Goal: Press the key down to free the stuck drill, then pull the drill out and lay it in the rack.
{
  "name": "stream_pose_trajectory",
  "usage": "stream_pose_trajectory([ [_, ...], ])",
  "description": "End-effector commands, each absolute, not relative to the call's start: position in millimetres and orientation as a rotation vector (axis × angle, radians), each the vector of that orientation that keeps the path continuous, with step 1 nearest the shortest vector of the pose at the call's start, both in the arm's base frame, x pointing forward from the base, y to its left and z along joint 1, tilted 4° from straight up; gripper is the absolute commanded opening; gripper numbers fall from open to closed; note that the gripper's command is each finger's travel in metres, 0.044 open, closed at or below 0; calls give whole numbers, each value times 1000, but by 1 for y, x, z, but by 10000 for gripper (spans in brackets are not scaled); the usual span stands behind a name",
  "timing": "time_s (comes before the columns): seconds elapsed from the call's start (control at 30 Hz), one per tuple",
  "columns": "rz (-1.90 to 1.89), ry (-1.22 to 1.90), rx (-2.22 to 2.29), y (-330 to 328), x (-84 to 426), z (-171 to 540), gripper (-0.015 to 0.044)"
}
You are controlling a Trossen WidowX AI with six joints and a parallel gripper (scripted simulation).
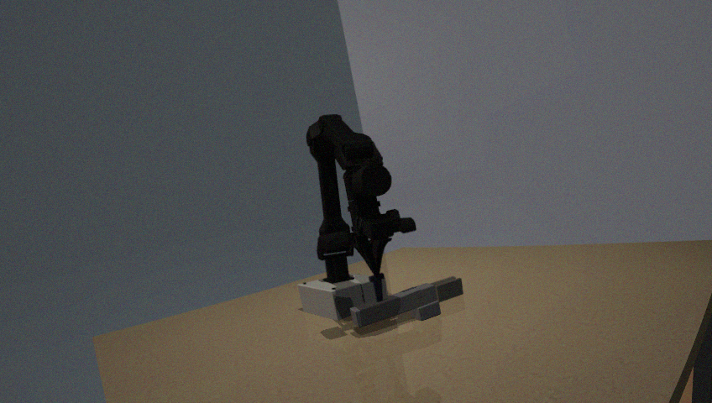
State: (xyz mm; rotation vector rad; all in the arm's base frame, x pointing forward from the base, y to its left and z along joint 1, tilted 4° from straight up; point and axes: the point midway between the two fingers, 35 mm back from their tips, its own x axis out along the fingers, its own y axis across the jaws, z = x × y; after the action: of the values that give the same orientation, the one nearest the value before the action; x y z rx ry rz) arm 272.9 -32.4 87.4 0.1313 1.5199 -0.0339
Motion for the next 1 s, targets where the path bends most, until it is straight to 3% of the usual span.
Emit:
stream_pose_trajectory([
  [0.0,-33,1542,136,-31,269,77,0],
  [0.97,-33,1543,136,-29,265,67,0],
])
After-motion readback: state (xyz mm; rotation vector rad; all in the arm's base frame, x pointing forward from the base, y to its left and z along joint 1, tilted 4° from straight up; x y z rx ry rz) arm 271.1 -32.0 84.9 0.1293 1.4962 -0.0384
